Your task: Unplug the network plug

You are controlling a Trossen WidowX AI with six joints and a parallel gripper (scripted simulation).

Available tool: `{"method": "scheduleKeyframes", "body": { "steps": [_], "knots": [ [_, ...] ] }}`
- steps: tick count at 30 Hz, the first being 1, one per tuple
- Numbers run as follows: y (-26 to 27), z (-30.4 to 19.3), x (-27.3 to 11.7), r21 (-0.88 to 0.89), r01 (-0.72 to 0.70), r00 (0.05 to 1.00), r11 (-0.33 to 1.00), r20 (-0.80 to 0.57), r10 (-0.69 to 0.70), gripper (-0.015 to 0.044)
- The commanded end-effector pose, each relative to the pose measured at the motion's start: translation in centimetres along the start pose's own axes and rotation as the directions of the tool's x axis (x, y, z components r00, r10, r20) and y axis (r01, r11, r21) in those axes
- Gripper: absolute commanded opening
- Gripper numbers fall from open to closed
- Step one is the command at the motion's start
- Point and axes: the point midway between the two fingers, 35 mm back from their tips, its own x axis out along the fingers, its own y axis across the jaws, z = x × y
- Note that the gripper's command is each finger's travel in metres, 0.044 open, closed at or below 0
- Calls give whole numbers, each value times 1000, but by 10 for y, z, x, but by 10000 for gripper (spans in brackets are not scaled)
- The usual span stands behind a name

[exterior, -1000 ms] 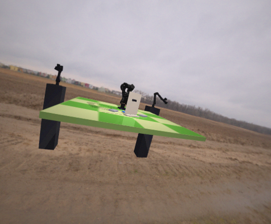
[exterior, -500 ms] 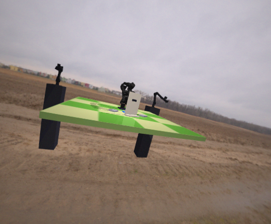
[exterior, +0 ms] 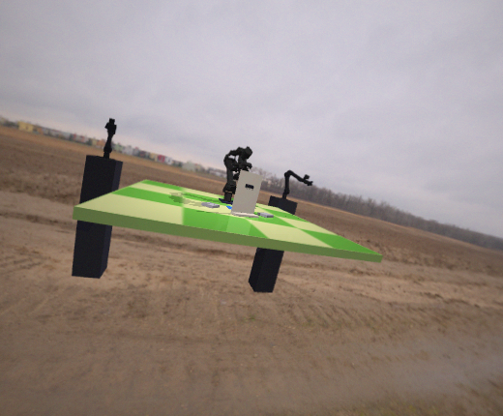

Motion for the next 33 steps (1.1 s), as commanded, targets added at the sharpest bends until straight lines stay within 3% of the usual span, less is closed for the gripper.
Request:
{"method": "scheduleKeyframes", "body": {
  "steps": [1,17,28,33],
  "knots": [
    [6,1,-10,2,5,1000,1000,5,-5,156],
    [25,1,-45,3,5,1000,1000,7,-5,156],
    [25,1,-45,3,5,1000,1000,7,-5,440],
    [25,1,-45,3,5,1000,1000,7,-5,440]
  ]
}}
